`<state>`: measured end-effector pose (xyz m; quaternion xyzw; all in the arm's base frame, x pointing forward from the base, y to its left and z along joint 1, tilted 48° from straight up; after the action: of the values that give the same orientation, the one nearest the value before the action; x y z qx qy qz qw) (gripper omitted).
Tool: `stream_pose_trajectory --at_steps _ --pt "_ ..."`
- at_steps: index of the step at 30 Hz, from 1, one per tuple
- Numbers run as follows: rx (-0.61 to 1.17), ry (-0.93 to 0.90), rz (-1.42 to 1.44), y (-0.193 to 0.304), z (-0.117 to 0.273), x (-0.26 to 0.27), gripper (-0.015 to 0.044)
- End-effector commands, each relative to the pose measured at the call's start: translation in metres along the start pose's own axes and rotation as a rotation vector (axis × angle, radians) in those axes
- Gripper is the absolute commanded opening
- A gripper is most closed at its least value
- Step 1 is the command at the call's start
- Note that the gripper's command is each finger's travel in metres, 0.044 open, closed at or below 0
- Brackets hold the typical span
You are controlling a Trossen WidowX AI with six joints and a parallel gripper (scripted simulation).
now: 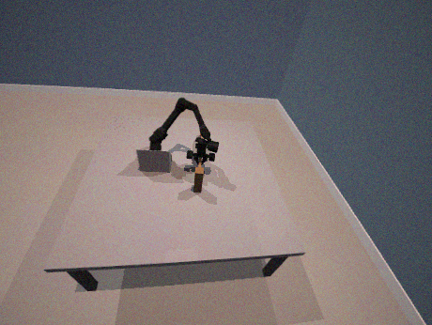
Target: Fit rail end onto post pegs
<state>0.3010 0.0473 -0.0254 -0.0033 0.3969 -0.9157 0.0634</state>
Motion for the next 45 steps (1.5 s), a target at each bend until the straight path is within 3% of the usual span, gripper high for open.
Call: stream_pose_trajectory --at_steps 1,45 --pt "-0.008 0.016 0.000 0.000 0.006 -0.003 0.0000" --pt "-0.007 0.016 -0.001 0.000 0.017 -0.002 0.0000"
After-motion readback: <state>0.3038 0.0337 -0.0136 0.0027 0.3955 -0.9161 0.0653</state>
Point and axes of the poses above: the point midway between the two fingers, 35 mm back from their tips, its own z axis back along the fingers, its own x axis across the jaws, y = z × x, the point moved 2 cm from there along z, back along the fingers, and after that the axes turned 6 degrees about z, right-handed, at the moved point
